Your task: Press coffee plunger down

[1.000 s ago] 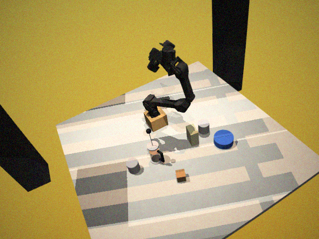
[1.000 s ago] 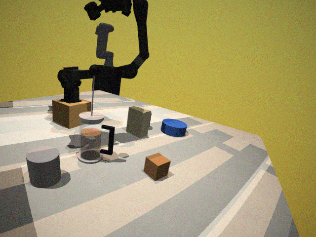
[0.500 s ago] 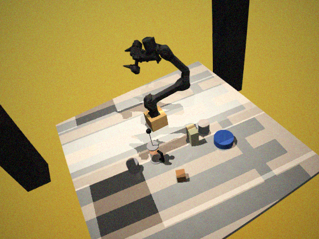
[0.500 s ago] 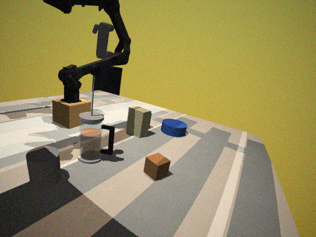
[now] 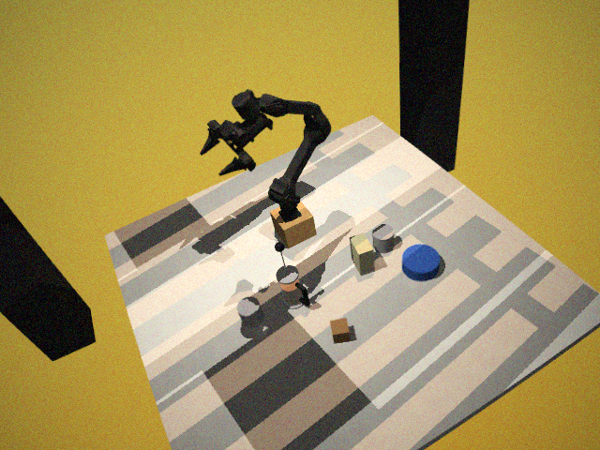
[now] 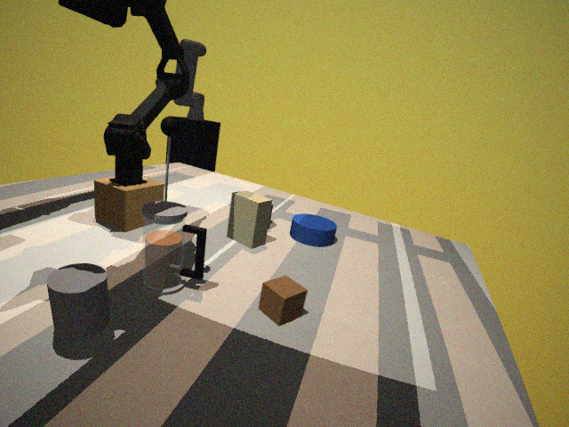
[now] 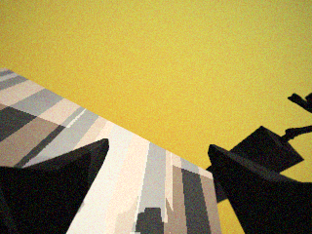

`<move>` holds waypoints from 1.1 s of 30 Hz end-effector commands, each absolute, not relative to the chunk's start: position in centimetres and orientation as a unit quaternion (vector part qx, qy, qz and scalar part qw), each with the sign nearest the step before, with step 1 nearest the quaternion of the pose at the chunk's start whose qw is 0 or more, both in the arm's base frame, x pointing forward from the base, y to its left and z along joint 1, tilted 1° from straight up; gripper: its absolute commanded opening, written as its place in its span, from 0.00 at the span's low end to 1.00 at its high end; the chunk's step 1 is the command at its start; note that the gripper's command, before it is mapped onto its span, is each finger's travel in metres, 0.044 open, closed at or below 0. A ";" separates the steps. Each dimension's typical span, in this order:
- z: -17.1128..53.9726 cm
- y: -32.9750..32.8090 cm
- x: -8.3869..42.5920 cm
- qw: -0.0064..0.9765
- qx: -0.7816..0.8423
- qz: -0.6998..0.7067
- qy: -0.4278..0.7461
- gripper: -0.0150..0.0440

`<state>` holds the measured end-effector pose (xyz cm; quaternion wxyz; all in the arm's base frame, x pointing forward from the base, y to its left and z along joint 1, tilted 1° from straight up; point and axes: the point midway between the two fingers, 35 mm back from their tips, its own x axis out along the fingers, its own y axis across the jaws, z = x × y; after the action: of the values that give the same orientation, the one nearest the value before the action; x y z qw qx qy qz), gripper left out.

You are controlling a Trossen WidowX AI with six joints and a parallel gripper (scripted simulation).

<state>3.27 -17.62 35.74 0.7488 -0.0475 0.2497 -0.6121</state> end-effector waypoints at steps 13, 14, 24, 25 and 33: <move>26.3 -10.6 22.5 0.940 0.051 -0.219 0.256 1.00; 26.2 -10.3 22.6 0.941 0.052 -0.213 0.257 1.00; 20.7 -10.2 22.5 0.942 0.052 -0.210 0.258 1.00; 20.2 -10.2 22.4 0.942 0.052 -0.210 0.258 1.00; 20.0 -10.3 22.6 0.942 0.052 -0.209 0.258 1.00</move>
<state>22.47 -10.31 20.36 0.9410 0.0489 0.2596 -0.2116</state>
